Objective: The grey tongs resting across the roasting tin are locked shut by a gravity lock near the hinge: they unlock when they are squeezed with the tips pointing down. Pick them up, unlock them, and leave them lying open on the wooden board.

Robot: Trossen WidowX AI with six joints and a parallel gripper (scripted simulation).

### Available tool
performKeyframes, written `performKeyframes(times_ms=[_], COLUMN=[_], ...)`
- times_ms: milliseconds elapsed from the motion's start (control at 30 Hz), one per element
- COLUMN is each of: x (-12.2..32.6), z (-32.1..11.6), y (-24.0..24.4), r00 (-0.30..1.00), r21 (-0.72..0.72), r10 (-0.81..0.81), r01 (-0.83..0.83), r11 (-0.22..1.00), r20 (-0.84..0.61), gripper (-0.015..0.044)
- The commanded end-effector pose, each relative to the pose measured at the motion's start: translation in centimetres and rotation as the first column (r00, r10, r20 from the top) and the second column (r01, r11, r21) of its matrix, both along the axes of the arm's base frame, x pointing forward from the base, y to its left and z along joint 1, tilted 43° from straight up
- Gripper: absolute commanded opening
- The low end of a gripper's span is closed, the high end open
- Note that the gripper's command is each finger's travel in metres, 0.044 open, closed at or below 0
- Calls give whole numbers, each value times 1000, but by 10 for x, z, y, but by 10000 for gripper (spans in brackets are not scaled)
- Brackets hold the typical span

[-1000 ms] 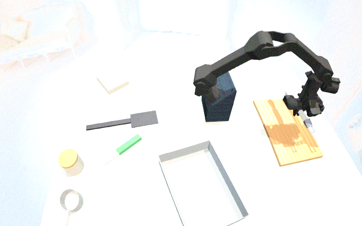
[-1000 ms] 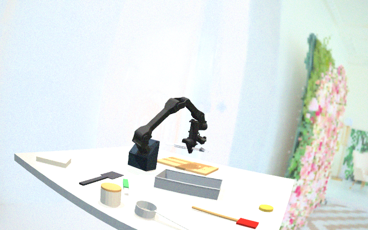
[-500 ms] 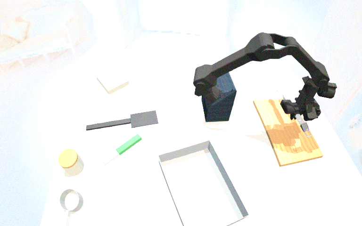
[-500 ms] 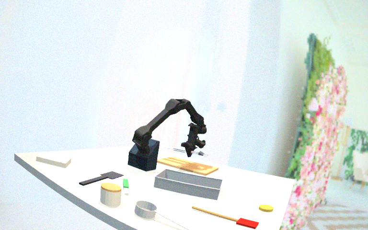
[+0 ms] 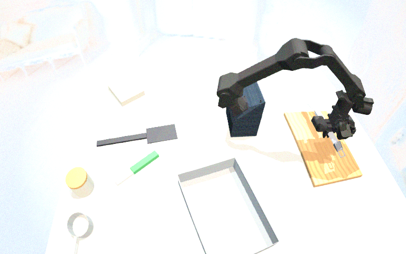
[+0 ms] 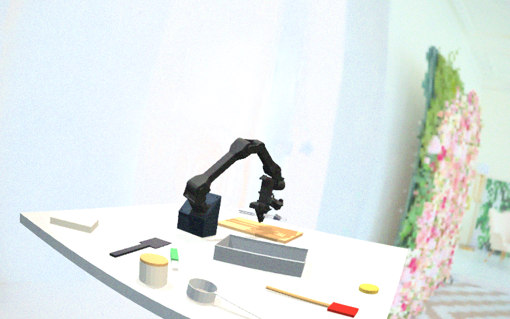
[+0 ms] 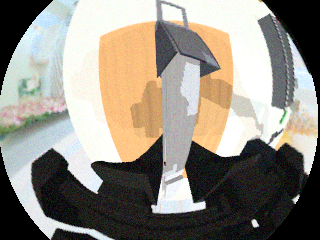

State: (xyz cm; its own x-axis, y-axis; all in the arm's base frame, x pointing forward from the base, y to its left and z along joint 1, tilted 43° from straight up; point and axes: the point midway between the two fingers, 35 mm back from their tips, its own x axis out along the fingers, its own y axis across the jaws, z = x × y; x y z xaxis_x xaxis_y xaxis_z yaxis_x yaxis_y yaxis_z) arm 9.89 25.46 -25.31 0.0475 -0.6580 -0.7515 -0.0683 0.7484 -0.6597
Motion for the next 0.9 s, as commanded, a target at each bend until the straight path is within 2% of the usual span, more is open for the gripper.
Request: performKeyframes(times_ms=[0, 733, 867], x=[1, 0, 0], z=[-1, 0, 2], y=[1, 0, 0], r00=[1000, 1000, 1000], r21=[5, 0, 0], r10=[5, 0, 0], r01=[-5, 0, 0], r11=[1000, 1000, 1000], r20=[1, 0, 0], gripper=[-150, 427, 440])
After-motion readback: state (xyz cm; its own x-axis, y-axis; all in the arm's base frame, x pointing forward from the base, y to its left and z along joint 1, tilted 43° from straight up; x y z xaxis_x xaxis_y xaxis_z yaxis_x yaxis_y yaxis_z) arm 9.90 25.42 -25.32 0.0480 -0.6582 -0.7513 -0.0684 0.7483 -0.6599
